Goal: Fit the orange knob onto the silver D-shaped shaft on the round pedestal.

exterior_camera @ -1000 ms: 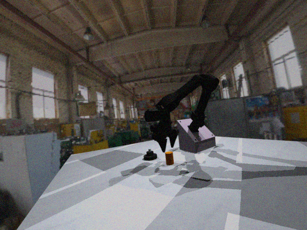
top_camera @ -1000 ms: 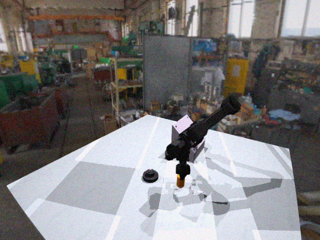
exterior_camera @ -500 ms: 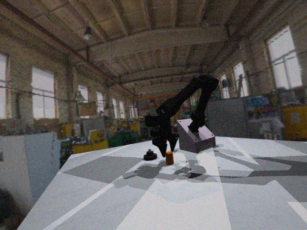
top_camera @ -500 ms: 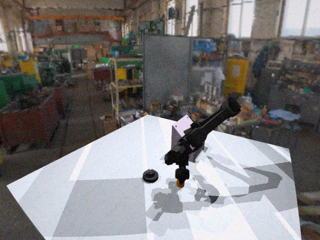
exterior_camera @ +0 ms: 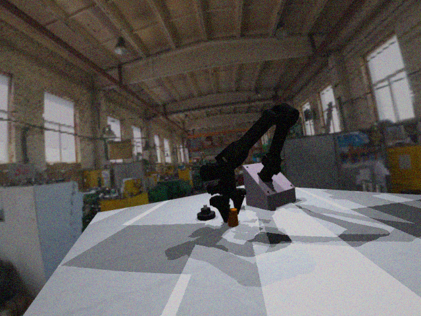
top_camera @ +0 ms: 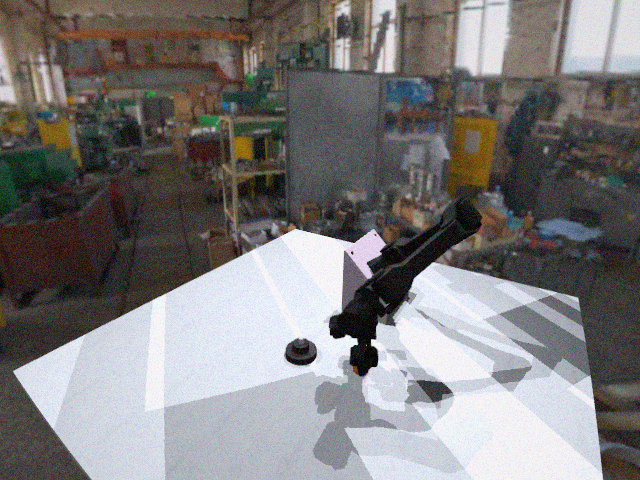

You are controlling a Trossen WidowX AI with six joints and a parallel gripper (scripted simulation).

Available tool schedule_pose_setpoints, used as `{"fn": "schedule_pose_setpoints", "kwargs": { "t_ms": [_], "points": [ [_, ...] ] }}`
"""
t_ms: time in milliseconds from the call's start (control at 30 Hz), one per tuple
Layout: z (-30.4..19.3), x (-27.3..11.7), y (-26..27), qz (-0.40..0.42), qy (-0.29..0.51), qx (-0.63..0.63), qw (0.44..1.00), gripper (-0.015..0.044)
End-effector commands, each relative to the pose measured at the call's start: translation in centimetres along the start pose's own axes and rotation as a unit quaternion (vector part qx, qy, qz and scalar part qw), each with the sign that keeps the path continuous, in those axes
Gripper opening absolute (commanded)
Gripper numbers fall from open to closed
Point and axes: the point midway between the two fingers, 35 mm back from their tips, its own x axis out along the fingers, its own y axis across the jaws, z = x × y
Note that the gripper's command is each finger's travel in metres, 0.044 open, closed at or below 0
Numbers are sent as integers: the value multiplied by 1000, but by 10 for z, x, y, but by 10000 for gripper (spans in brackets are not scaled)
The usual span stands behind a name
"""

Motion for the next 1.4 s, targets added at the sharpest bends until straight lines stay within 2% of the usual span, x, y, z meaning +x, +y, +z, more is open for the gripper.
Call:
{"fn": "schedule_pose_setpoints", "kwargs": {
  "t_ms": [0, 300, 633, 833, 1000, 1367],
  "points": [
    [0, 7, -3, -2, 1, 4, 1000, 440],
    [-2, 18, -4, -1, 2, 5, 1000, 440],
    [-2, 18, -4, -1, 2, 5, 1000, 177],
    [-2, 18, -4, -1, 2, 5, 1000, 138],
    [0, 12, -2, -2, 1, 4, 1000, 6],
    [6, -20, 1, -4, -4, 4, 1000, 0]
  ]
}}
